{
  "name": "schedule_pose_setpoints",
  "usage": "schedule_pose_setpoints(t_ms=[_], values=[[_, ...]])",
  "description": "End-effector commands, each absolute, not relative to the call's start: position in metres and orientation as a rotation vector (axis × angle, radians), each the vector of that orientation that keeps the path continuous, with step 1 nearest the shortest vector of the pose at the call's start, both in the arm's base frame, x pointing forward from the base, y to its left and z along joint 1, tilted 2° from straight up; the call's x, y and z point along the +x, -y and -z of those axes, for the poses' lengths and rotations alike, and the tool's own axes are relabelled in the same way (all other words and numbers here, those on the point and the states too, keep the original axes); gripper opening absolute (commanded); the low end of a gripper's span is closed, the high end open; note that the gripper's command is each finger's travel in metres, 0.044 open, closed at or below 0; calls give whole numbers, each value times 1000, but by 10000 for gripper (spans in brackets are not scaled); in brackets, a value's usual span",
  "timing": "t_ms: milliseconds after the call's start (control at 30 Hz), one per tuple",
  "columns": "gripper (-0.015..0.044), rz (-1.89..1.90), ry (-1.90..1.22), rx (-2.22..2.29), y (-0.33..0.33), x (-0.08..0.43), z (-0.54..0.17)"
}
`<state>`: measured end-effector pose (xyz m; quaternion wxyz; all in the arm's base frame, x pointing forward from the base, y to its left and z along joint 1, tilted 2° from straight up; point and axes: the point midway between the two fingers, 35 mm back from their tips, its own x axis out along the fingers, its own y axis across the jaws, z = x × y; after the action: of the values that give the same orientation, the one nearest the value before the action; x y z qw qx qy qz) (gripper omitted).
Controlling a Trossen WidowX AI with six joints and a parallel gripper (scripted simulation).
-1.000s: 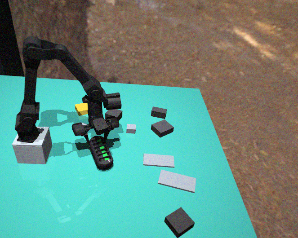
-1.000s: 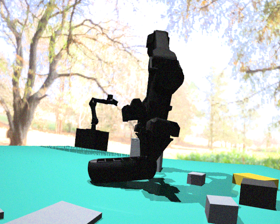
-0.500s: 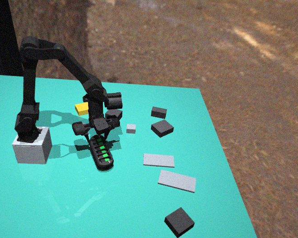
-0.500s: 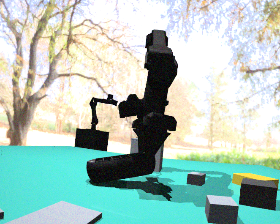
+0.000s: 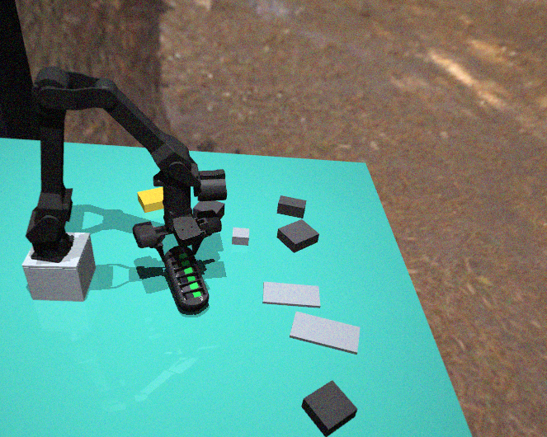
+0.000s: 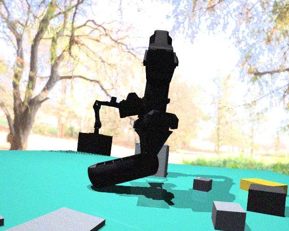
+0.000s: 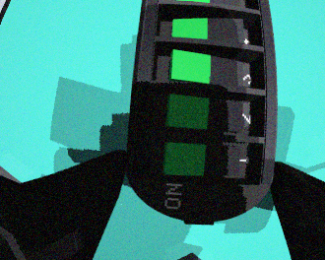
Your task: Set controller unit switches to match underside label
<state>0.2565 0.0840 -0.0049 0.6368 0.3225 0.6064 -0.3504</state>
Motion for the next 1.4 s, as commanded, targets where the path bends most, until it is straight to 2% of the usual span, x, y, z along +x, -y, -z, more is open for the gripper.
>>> schedule_pose_setpoints(t_ms=[0, 1367], values=[[338, 798, -1373, 745, -80, 262, -1], [338, 773, -1450, 787, -57, 276, -23]])
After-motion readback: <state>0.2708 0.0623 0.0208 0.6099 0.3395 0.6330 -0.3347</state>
